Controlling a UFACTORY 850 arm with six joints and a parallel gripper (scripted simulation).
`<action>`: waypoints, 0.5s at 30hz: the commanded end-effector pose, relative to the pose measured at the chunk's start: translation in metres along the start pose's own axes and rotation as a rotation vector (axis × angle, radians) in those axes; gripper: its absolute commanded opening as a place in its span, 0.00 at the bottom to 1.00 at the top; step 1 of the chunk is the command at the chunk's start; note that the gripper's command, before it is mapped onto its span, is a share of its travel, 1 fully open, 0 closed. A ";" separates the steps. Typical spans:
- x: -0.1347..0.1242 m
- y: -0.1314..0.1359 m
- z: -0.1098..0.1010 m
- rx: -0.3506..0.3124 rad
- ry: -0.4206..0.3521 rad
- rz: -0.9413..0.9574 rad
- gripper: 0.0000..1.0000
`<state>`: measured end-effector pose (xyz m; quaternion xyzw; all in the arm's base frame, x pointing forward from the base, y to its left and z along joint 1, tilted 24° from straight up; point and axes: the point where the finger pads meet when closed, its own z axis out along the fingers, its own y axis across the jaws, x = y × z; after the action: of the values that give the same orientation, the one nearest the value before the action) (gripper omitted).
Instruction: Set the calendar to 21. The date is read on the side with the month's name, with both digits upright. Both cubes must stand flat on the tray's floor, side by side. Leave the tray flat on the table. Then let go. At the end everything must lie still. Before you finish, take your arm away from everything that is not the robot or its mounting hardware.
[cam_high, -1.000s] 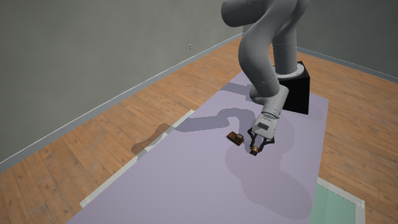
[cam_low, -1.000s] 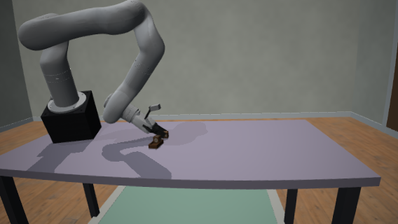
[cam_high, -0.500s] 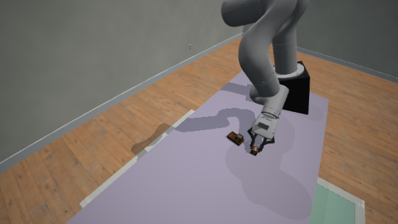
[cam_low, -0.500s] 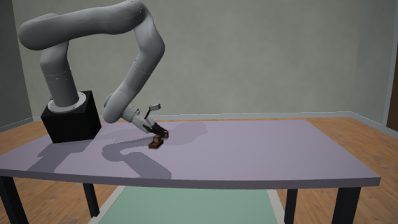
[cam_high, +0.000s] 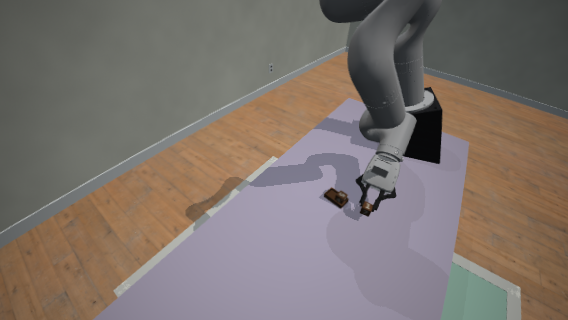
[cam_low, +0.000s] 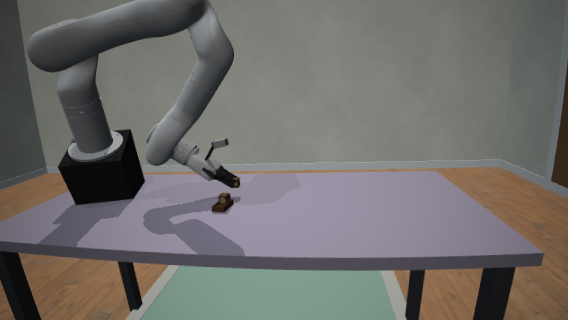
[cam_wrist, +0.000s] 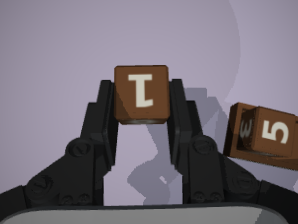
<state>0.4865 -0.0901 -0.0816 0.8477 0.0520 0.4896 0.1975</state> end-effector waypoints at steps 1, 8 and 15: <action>0.017 0.000 -0.012 0.000 0.000 0.000 0.27; 0.027 0.000 -0.018 0.000 0.000 0.000 0.27; 0.029 0.000 -0.020 0.000 0.000 0.000 0.27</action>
<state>0.4842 -0.0771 -0.0511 0.8478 0.0518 0.4893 0.1977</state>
